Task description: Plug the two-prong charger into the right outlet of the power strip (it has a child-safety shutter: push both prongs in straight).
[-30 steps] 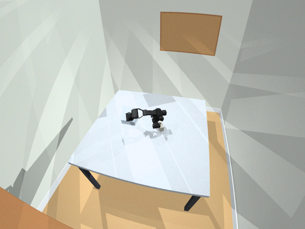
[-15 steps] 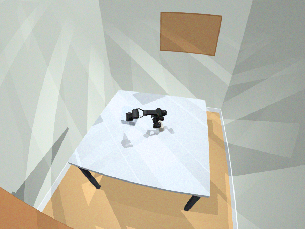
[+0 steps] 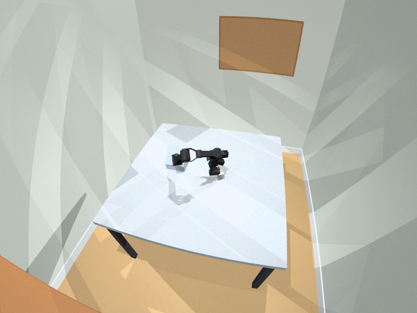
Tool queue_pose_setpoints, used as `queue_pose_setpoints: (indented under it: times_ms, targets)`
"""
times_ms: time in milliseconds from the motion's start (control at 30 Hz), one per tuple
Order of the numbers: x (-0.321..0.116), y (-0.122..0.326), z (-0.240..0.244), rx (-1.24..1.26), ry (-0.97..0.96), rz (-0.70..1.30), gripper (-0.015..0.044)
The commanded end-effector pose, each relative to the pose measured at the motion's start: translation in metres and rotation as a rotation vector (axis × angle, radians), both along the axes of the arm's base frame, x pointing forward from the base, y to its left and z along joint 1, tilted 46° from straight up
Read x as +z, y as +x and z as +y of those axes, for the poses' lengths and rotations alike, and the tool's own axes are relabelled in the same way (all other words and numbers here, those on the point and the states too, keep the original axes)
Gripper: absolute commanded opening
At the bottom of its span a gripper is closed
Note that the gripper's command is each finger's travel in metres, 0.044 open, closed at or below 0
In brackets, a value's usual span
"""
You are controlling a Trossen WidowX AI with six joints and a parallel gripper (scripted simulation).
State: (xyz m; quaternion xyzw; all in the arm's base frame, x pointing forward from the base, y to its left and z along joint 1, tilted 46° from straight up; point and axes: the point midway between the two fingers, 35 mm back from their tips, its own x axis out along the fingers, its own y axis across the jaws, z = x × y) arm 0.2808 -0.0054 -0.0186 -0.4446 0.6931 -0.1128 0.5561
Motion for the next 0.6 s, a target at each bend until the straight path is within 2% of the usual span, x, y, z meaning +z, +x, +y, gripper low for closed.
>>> queue_pose_setpoints:
  times_ms: [0,567]
  targets:
    - [-0.0003,0.0045,0.002,0.001,0.004,-0.009,0.0]
    - [-0.002,0.0105,0.0048,0.001,0.004,-0.01,0.0]
